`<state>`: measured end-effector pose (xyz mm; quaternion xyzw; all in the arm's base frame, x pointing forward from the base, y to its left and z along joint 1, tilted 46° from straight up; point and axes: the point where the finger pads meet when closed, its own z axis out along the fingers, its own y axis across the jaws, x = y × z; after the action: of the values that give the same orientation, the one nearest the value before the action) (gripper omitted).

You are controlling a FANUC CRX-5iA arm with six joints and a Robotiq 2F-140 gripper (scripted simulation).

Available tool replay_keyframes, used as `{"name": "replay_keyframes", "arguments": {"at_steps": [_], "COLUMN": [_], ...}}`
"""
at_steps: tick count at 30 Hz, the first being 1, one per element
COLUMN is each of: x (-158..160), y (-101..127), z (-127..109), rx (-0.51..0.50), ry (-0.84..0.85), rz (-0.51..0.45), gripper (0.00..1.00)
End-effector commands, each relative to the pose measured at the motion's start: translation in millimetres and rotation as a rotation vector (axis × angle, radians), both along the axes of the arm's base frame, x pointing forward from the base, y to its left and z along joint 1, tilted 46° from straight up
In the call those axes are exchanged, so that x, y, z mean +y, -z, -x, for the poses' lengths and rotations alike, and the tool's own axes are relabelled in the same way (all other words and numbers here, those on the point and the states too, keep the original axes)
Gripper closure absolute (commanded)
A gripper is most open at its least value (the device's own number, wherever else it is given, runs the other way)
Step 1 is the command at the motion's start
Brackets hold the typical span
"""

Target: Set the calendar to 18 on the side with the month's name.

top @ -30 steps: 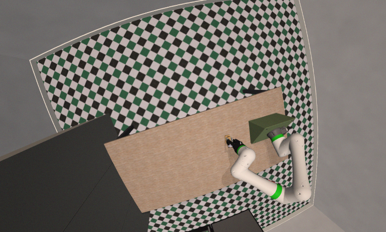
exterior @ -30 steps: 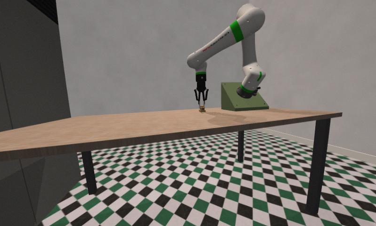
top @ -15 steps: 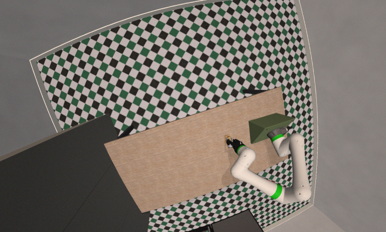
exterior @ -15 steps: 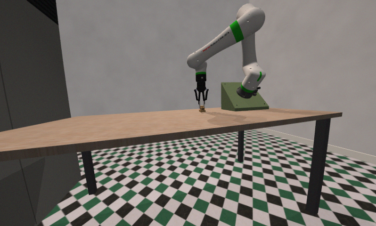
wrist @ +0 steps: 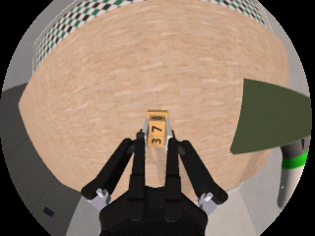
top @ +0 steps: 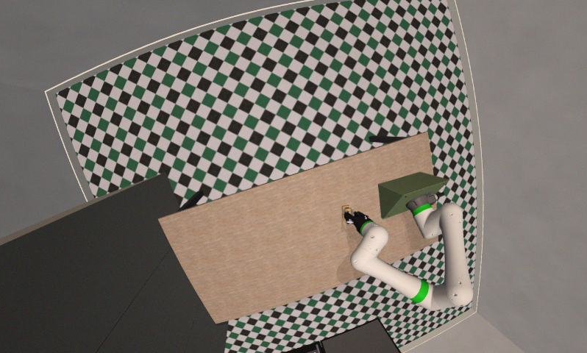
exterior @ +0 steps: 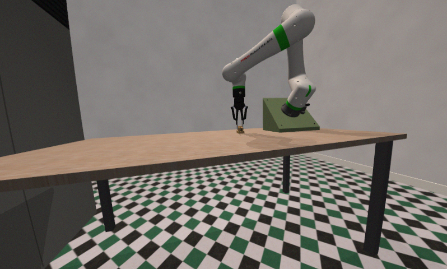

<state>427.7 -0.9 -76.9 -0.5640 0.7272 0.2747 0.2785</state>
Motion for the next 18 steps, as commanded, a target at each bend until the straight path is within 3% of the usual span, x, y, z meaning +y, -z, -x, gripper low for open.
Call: {"name": "replay_keyframes", "arguments": {"at_steps": [1,18], "x": [0.6,5.2], "y": [0.8,5.3], "z": [-0.2,-0.8], "rx": [0.000,0.000], "ry": [0.000,0.000], "rz": [0.000,0.000], "gripper": [0.83,0.83]}}
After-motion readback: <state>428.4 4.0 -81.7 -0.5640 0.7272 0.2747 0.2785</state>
